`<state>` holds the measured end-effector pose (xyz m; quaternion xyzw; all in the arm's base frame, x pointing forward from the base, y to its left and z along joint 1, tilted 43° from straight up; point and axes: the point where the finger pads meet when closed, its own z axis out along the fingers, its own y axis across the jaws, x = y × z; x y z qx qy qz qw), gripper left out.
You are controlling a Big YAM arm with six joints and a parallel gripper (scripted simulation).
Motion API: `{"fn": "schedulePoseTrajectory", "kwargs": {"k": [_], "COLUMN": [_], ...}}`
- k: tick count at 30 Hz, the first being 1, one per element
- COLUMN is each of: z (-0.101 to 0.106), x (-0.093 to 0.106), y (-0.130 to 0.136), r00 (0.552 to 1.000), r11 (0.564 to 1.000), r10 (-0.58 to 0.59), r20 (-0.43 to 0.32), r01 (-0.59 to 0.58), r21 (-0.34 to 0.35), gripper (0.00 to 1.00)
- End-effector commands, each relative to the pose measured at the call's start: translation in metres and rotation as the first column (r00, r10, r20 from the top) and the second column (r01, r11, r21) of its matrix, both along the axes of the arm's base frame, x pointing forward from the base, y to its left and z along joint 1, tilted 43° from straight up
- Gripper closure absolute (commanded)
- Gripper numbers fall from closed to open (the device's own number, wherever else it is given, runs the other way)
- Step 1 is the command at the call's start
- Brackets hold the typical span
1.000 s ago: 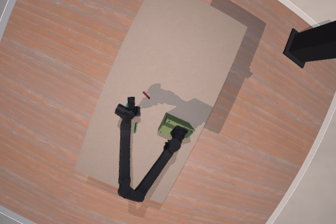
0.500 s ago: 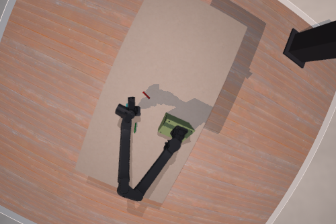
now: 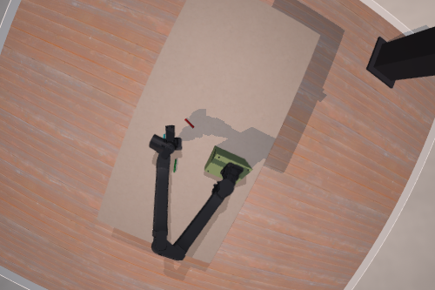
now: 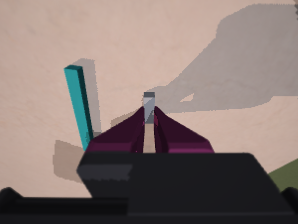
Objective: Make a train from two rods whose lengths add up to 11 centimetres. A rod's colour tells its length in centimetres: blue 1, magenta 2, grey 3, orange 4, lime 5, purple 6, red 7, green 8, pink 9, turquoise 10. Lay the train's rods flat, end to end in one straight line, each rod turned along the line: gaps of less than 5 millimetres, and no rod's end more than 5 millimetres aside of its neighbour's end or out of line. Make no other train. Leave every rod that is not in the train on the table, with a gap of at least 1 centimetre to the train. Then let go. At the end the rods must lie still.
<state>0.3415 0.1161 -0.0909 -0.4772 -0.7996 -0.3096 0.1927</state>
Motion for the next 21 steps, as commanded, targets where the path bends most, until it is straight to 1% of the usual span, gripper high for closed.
{"fn": "schedulePoseTrajectory", "kwargs": {"k": [1, 20, 21], "z": [-0.0011, -0.0011, -0.0011], "x": [0.0003, 0.0003, 0.0003], "y": [-0.0028, -0.0028, -0.0028], "r00": [1.000, 1.000, 1.000], "r11": [1.000, 1.000, 1.000], "r10": [-0.014, -0.014, -0.014], "r20": [-0.006, -0.006, -0.006], "r01": [0.014, 0.014, 0.014], "r21": [0.000, 0.000, 0.000], "gripper": [0.96, 0.96, 0.92]}}
